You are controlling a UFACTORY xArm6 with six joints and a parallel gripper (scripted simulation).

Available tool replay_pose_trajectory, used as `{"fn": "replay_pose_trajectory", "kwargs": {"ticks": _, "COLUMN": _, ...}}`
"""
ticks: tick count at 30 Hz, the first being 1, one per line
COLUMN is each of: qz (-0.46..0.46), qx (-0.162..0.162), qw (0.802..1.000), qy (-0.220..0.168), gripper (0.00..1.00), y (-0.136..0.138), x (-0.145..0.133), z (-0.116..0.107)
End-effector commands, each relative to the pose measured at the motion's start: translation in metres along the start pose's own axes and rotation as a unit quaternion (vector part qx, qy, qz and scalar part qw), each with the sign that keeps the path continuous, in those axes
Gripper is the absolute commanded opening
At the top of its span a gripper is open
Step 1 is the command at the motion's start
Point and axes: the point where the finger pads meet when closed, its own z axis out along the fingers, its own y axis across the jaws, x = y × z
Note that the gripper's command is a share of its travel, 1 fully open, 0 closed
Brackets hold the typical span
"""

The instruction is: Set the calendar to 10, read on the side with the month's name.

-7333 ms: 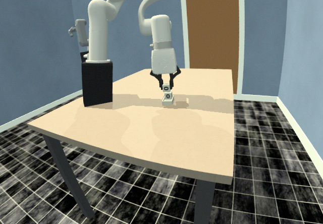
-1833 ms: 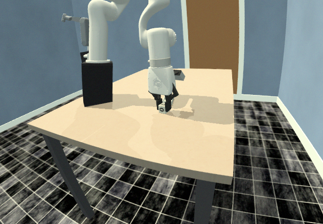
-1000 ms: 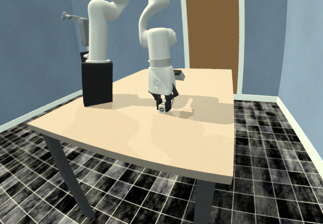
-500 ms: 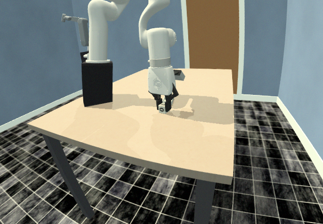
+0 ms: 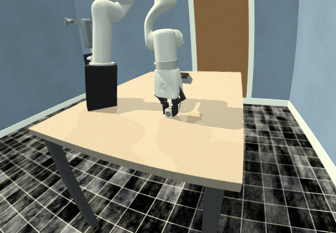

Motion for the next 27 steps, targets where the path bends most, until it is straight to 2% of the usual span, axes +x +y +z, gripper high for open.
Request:
{"fn": "replay_pose_trajectory", "kwargs": {"ticks": 1, "qz": 0.0, "qx": -0.001, "qw": 1.0, "qy": 0.0, "gripper": 0.29, "y": 0.0013, "x": 0.0001, "z": -0.0008}}
{"fn": "replay_pose_trajectory", "kwargs": {"ticks": 13, "qz": 0.0, "qx": -0.001, "qw": 1.0, "qy": 0.0, "gripper": 0.29, "y": 0.0013, "x": 0.0001, "z": -0.0008}}
{"fn": "replay_pose_trajectory", "kwargs": {"ticks": 14, "qz": 0.0, "qx": -0.001, "qw": 1.0, "qy": 0.0, "gripper": 0.33, "y": 0.0013, "x": 0.0001, "z": -0.0008}}
{"fn": "replay_pose_trajectory", "kwargs": {"ticks": 16, "qz": 0.0, "qx": -0.001, "qw": 1.0, "qy": 0.0, "gripper": 0.33, "y": 0.0013, "x": 0.0001, "z": -0.0008}}
{"fn": "replay_pose_trajectory", "kwargs": {"ticks": 17, "qz": 0.0, "qx": -0.001, "qw": 1.0, "qy": 0.0, "gripper": 0.37, "y": 0.0013, "x": 0.0001, "z": -0.0008}}
{"fn": "replay_pose_trajectory", "kwargs": {"ticks": 19, "qz": 0.0, "qx": -0.001, "qw": 1.0, "qy": 0.0, "gripper": 0.37, "y": 0.0013, "x": 0.0001, "z": -0.0008}}
{"fn": "replay_pose_trajectory", "kwargs": {"ticks": 20, "qz": 0.0, "qx": -0.001, "qw": 1.0, "qy": 0.0, "gripper": 0.41, "y": 0.0013, "x": 0.0001, "z": -0.0008}}
{"fn": "replay_pose_trajectory", "kwargs": {"ticks": 24, "qz": 0.0, "qx": -0.001, "qw": 1.0, "qy": 0.0, "gripper": 0.41, "y": 0.0013, "x": 0.0001, "z": -0.0008}}
{"fn": "replay_pose_trajectory", "kwargs": {"ticks": 25, "qz": 0.0, "qx": -0.001, "qw": 1.0, "qy": 0.0, "gripper": 0.45, "y": 0.0013, "x": 0.0001, "z": -0.0008}}
{"fn": "replay_pose_trajectory", "kwargs": {"ticks": 27, "qz": 0.0, "qx": -0.001, "qw": 1.0, "qy": 0.0, "gripper": 0.45, "y": 0.0013, "x": 0.0001, "z": -0.0008}}
